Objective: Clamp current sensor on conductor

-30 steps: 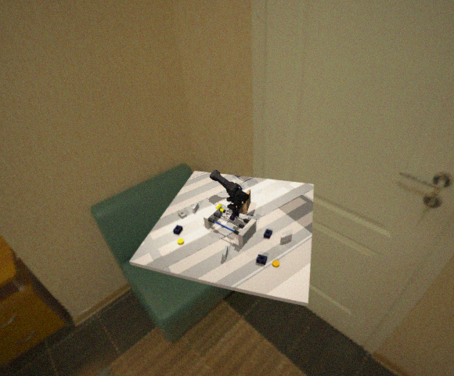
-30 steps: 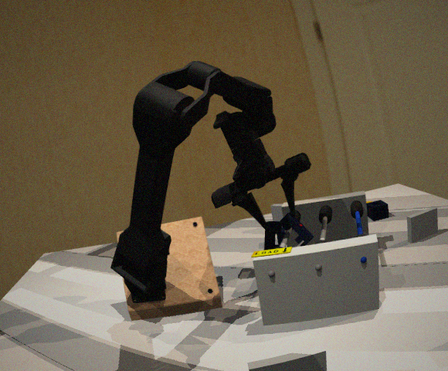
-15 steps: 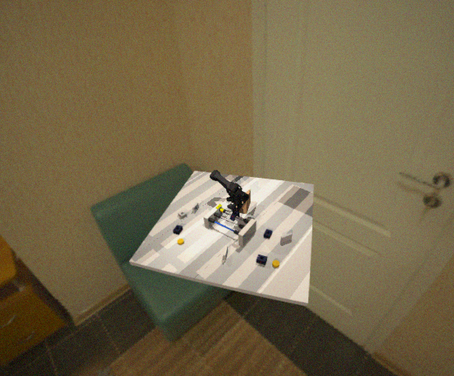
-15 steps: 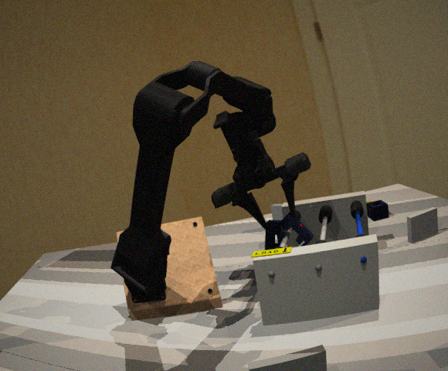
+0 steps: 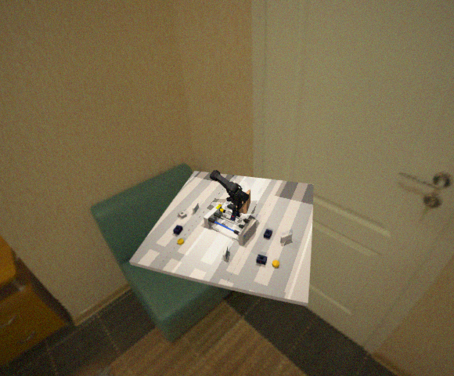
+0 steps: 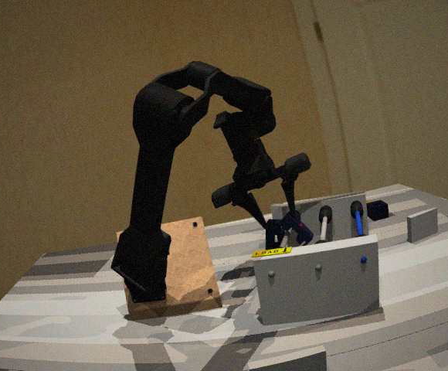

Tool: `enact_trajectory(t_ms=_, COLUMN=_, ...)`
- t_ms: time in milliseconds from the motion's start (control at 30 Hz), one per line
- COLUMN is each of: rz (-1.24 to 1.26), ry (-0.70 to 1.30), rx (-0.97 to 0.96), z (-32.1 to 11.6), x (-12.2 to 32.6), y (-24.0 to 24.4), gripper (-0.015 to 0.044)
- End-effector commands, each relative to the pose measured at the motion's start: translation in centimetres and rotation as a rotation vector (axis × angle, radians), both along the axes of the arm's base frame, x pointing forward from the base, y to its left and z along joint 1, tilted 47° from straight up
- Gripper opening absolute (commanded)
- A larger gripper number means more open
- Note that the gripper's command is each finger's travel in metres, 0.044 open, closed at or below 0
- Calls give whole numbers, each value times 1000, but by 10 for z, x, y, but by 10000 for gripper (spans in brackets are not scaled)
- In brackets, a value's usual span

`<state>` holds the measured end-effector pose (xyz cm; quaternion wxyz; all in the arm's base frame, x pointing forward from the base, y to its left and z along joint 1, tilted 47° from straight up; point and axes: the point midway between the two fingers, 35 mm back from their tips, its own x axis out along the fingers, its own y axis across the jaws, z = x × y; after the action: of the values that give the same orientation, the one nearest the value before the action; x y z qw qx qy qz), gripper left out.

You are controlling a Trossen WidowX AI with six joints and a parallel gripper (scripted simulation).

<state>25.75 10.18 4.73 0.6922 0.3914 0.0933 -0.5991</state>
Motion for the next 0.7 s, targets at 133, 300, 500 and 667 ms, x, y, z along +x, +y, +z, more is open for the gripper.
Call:
enact_trajectory(t_ms=133, rz=-26, ry=24, rx=11, z=0, x=2, y=-1, gripper=0)
enact_trajectory(t_ms=300, rz=-94, ry=90, rx=42, z=2, x=9, y=-3, gripper=0)
enact_trajectory(t_ms=500, rz=-171, ry=162, rx=85, z=4, x=16, y=-6, gripper=0)
enact_trajectory(t_ms=667, rz=-141, ry=125, rx=67, z=3, x=13, y=-6, gripper=105)
